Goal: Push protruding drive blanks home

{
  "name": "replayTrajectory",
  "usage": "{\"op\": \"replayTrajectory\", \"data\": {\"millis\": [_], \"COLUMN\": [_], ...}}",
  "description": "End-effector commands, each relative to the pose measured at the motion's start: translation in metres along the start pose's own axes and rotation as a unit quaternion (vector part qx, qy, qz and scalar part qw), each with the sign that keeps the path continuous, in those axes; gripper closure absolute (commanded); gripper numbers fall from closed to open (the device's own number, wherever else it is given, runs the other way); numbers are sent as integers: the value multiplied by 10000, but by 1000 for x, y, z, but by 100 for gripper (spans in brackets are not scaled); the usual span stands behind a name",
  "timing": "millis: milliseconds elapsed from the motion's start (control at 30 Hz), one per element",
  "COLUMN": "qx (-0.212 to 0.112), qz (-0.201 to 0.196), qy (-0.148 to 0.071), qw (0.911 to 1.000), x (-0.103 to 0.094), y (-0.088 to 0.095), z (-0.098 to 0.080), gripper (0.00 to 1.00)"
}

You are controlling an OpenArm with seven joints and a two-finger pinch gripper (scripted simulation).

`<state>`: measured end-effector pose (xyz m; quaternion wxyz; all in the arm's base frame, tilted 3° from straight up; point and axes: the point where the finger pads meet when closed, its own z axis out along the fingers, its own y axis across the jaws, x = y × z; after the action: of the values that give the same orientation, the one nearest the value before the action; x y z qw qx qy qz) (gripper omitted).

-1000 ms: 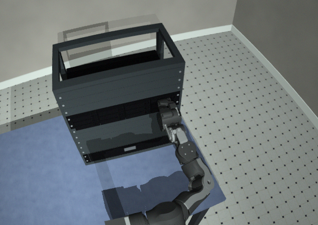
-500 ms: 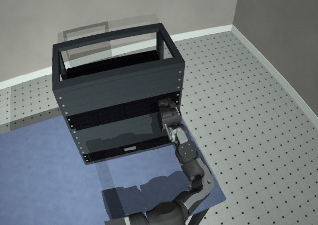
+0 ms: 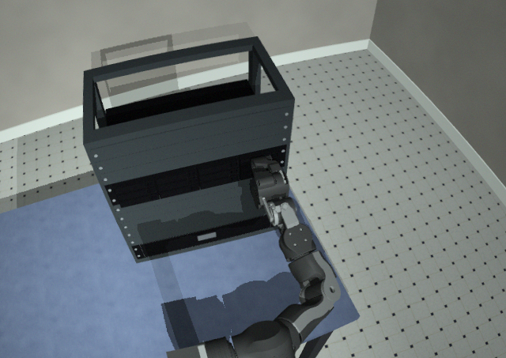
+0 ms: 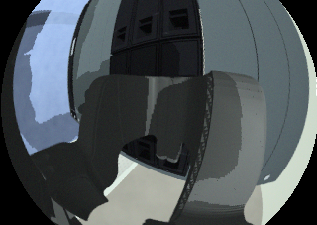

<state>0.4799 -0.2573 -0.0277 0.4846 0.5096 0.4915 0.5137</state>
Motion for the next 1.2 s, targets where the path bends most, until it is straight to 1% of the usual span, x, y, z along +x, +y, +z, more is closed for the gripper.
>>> {"op": "replayTrajectory", "data": {"millis": [0, 300, 400, 567, 800, 867, 1033, 1167], "qx": [-31, -50, -51, -52, -55, -55, -56, -57], "qz": [-8, -15, -15, -15, -16, -16, -16, -16], "qy": [2, 23, 22, 21, 19, 19, 18, 17], "qw": [10000, 10000, 10000, 10000, 10000, 10000, 10000, 10000], "x": [1, 3, 3, 3, 3, 3, 3, 3], "y": [3, 4, 4, 4, 5, 5, 5, 5], "z": [1, -3, -9, -25, -56, -56, -77, -90], "gripper": [100, 100, 100, 100, 100, 100, 100, 100]}}
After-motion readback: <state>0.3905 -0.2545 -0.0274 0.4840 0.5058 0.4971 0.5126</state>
